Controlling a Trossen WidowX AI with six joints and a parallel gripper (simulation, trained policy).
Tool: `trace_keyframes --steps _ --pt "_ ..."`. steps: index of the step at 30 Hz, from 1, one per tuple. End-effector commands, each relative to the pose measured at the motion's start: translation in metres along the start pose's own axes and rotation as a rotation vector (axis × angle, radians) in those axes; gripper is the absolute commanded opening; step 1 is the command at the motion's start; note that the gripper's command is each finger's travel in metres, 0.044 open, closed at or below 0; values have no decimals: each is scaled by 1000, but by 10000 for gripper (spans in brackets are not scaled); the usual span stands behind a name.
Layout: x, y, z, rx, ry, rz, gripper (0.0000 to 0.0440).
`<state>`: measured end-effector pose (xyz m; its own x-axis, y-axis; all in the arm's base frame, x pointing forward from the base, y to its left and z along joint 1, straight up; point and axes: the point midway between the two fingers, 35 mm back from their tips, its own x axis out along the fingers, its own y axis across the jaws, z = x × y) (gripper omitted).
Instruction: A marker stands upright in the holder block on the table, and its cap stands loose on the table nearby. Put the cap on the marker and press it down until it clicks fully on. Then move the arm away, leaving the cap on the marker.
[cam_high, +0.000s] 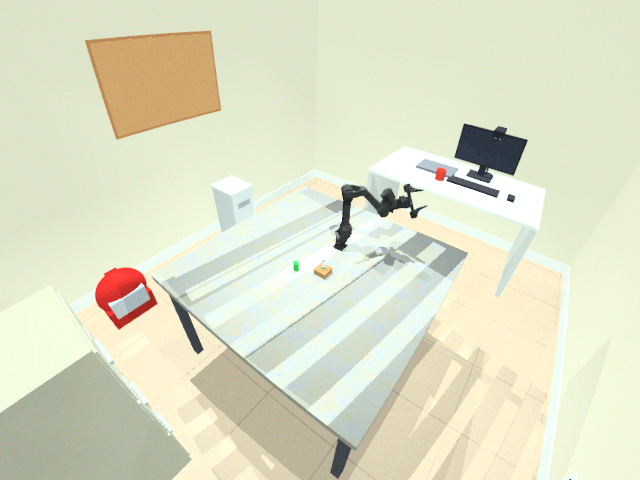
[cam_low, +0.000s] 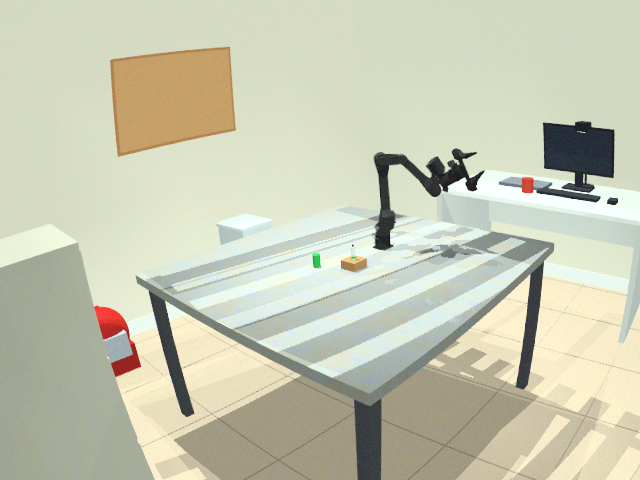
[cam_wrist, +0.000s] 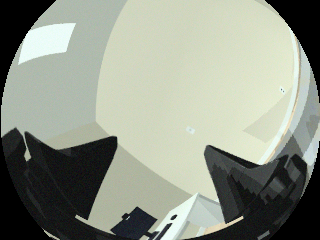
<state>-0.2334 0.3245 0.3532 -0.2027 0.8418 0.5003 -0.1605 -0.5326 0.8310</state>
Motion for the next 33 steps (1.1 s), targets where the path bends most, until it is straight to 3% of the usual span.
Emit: trace_keyframes --steps 1,8,33 --pt "1 0 1 0 -1 -5 374" --pt "12 -4 12 -15 0 -40 211" --pt "41 -5 42 16 42 -178 285"
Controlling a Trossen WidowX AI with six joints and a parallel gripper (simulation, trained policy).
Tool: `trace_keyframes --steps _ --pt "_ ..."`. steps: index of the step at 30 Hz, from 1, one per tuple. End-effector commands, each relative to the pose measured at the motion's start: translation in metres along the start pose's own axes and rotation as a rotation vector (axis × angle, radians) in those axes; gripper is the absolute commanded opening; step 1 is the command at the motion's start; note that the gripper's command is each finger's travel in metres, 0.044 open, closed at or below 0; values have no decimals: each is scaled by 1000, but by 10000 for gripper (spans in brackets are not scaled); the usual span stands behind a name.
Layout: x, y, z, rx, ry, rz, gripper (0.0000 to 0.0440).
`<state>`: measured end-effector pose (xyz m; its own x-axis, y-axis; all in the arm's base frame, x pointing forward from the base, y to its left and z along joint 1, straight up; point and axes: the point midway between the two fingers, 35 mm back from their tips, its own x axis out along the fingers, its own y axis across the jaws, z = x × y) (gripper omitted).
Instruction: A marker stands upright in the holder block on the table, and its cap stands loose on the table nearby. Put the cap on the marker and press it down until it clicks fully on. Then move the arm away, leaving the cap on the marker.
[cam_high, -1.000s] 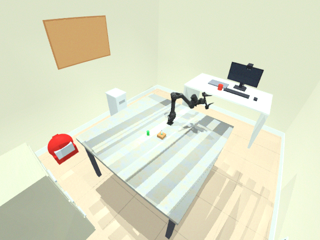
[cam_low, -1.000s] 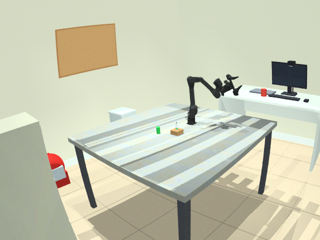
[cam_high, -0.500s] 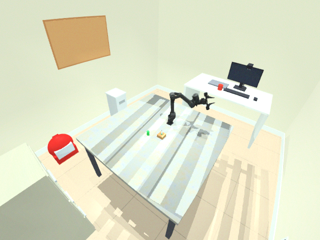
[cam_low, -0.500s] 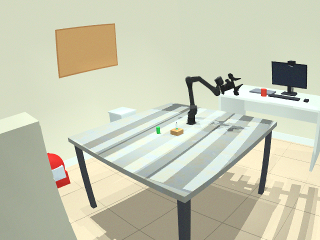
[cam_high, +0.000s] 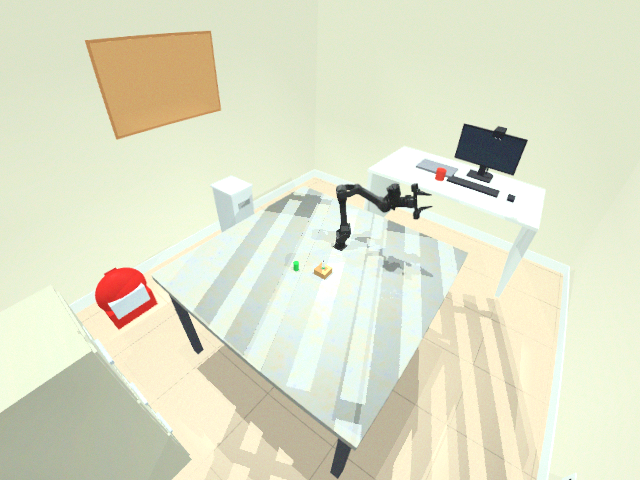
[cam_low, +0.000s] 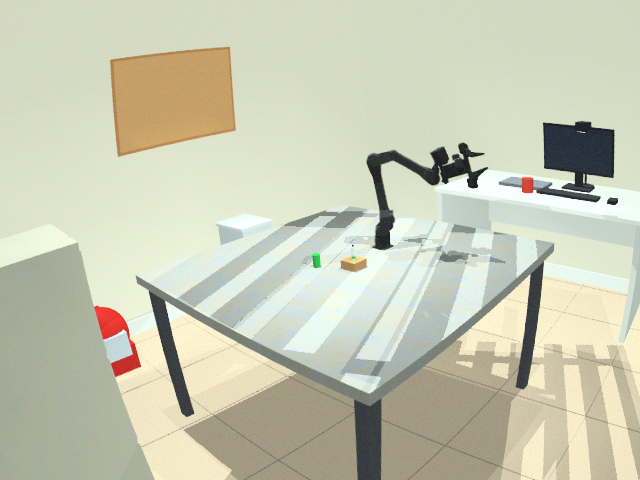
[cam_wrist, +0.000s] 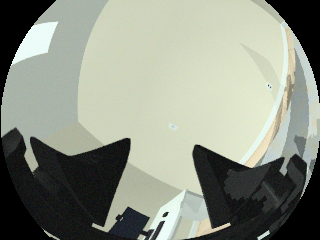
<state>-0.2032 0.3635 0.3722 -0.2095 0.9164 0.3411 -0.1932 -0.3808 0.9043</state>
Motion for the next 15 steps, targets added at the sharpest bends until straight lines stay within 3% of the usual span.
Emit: trace_keyframes --steps 1,15 --pt "4 5 7 15 5 -11 288" --pt "13 6 30 46 12 -92 317"
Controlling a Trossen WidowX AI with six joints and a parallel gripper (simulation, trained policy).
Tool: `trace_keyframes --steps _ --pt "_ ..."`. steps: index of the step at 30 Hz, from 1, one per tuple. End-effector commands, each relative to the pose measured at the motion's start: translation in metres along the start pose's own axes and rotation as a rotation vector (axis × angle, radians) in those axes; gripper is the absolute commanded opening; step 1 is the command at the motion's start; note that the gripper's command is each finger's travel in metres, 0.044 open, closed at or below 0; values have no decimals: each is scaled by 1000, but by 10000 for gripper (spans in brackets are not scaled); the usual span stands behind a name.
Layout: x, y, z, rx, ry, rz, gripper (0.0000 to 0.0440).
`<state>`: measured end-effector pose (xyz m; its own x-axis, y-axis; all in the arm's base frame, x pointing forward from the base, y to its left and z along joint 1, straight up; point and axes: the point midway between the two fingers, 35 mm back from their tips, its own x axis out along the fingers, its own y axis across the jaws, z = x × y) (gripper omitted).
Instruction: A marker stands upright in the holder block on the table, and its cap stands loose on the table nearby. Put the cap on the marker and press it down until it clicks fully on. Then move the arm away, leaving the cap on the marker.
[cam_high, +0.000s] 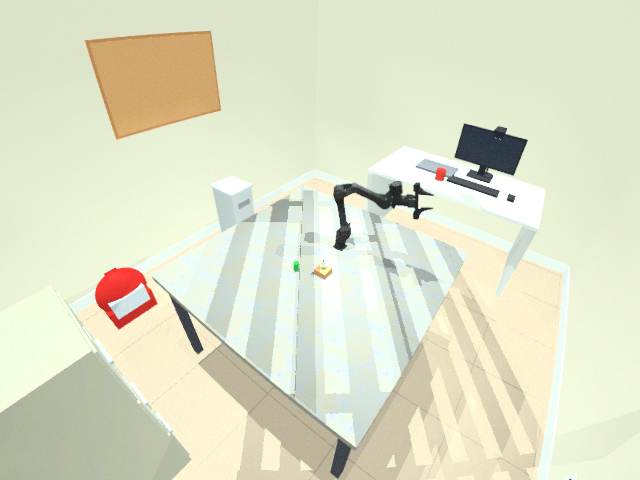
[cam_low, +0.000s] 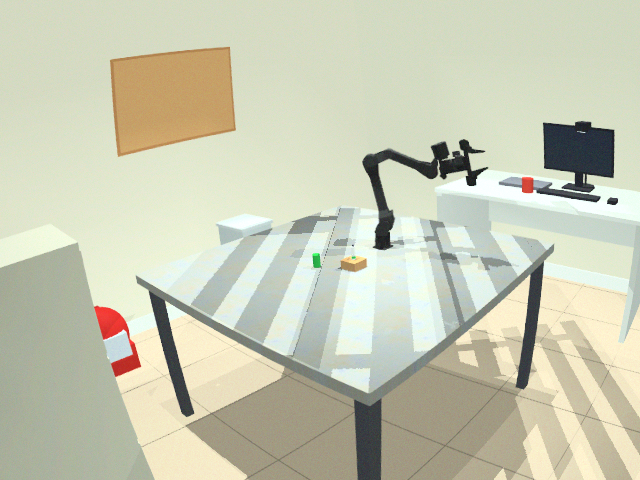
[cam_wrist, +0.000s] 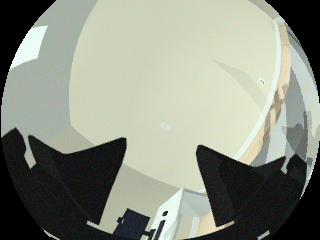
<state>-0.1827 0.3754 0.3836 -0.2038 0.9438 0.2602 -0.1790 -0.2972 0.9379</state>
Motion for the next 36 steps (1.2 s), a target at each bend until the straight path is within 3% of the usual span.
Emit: trace_keyframes --steps 1,36 --pt "2 5 8 15 2 -13 319" --pt "1 -4 78 95 -34 -247 327"
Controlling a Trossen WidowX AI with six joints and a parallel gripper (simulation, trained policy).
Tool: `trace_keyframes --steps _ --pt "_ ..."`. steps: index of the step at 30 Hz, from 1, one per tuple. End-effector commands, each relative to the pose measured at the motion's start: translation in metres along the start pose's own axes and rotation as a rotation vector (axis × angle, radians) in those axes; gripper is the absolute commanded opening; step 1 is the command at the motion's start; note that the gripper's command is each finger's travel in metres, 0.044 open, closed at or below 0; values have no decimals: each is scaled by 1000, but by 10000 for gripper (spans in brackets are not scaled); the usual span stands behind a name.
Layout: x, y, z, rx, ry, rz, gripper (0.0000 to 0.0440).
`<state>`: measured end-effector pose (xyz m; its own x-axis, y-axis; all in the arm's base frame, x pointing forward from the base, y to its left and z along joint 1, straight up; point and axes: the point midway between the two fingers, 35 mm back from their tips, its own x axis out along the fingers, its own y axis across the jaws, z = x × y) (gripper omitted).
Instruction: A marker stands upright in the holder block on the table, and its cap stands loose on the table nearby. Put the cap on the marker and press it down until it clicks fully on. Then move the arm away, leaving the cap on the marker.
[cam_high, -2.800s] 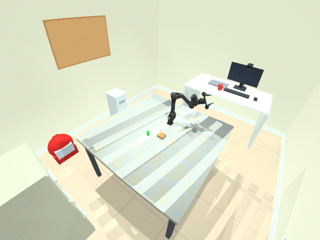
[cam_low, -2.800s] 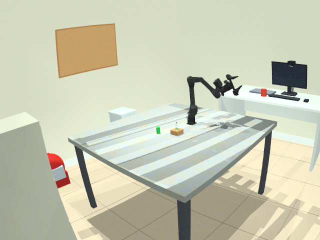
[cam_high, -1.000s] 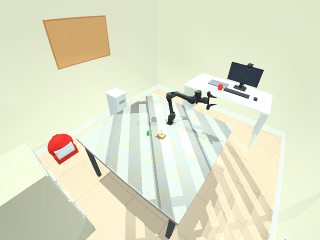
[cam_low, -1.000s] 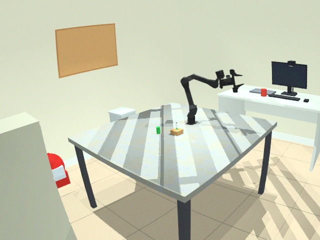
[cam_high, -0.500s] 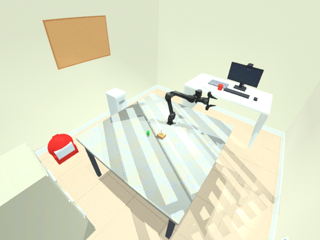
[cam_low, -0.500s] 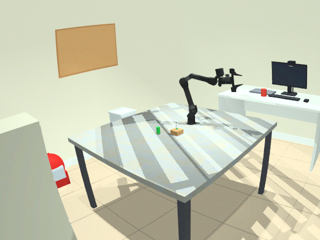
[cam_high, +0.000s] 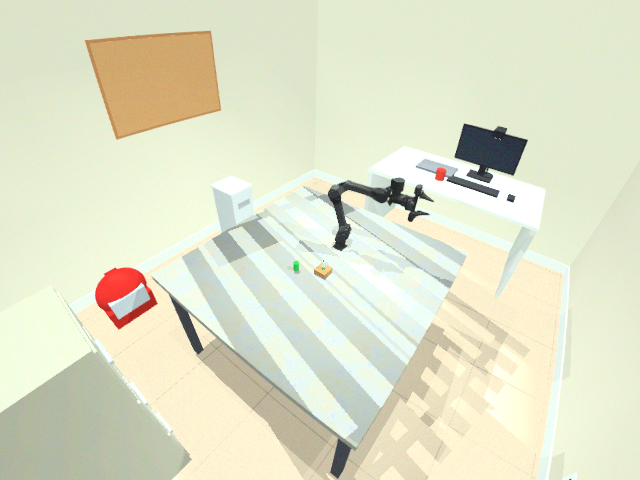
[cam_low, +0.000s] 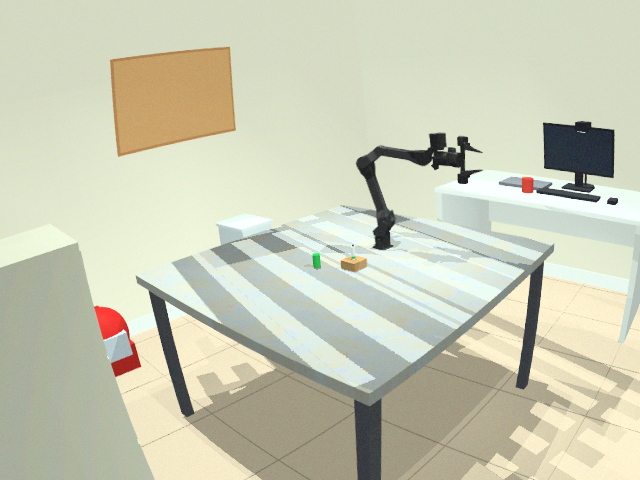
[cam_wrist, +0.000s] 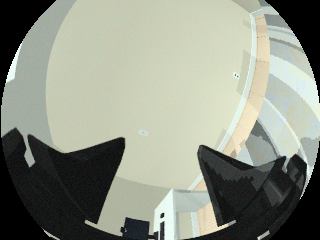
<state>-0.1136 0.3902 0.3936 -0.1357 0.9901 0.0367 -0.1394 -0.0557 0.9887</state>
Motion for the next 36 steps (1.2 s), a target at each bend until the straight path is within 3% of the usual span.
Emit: trace_keyframes --steps 1,36 --pt "-2 3 9 16 -4 -17 327" --pt "-26 -18 83 125 -98 -267 331"
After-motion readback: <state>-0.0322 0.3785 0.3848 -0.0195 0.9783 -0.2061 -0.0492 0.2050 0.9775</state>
